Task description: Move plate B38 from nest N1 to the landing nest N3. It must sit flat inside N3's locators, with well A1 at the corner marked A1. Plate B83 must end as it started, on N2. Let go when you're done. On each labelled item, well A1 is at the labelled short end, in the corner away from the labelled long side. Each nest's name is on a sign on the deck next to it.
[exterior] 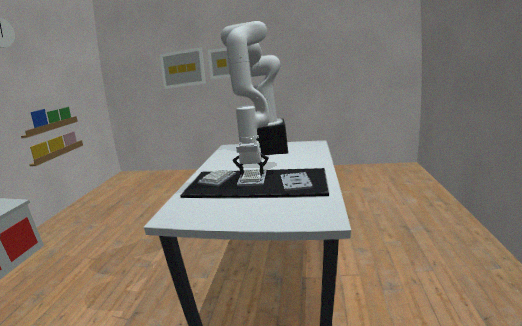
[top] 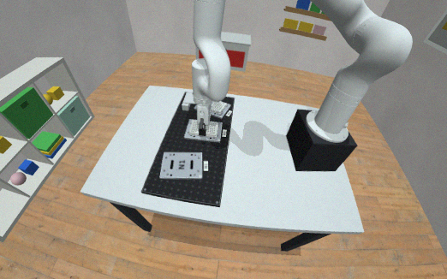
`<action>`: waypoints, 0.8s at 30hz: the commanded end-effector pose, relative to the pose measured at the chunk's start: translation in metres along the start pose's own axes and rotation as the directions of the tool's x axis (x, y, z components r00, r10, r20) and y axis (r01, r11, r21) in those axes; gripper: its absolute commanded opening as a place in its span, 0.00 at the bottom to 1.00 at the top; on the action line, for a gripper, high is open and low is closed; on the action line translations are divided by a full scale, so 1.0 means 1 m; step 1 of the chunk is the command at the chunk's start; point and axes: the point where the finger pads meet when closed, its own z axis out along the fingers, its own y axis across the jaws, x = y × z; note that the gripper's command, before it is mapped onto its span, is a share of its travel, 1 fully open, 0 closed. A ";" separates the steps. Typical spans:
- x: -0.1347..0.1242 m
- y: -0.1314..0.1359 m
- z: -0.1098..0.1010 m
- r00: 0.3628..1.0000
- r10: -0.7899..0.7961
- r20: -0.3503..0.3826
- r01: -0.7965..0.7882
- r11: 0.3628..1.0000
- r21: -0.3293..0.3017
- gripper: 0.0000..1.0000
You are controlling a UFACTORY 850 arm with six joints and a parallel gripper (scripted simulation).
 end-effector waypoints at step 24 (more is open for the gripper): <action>0.001 0.000 0.000 1.000 0.000 -0.003 0.000 1.000 -0.001 1.00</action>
